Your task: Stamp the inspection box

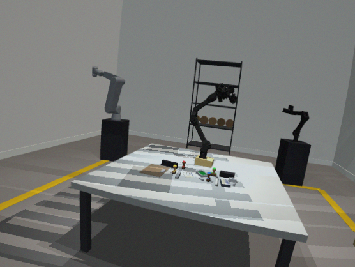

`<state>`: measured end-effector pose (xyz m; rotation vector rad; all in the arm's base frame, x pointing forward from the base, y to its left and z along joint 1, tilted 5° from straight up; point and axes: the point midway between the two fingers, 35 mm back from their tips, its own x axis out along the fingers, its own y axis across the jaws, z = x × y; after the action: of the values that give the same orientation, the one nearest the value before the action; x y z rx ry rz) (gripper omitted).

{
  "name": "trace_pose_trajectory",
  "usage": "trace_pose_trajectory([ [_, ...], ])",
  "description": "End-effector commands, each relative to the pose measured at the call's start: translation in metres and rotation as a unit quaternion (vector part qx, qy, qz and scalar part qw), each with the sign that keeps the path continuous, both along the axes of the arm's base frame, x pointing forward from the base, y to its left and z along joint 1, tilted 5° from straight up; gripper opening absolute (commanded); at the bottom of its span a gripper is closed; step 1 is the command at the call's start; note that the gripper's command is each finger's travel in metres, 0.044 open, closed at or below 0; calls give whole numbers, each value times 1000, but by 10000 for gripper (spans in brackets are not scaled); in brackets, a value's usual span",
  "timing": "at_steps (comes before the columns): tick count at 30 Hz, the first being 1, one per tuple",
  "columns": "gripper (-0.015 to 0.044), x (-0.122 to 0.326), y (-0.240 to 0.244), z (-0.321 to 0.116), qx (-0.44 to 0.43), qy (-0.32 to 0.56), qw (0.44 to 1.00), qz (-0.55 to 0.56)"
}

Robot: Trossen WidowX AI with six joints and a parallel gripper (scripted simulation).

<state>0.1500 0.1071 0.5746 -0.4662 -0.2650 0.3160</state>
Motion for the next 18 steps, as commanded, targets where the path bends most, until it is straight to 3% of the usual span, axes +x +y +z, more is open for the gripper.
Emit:
trace_pose_trajectory([
  [1,226,19,25,-23,-28,24,999,-15],
  [11,226,66,70,-87,-72,100,992,-20],
  [18,226,119,95,-180,-96,239,966,-34],
])
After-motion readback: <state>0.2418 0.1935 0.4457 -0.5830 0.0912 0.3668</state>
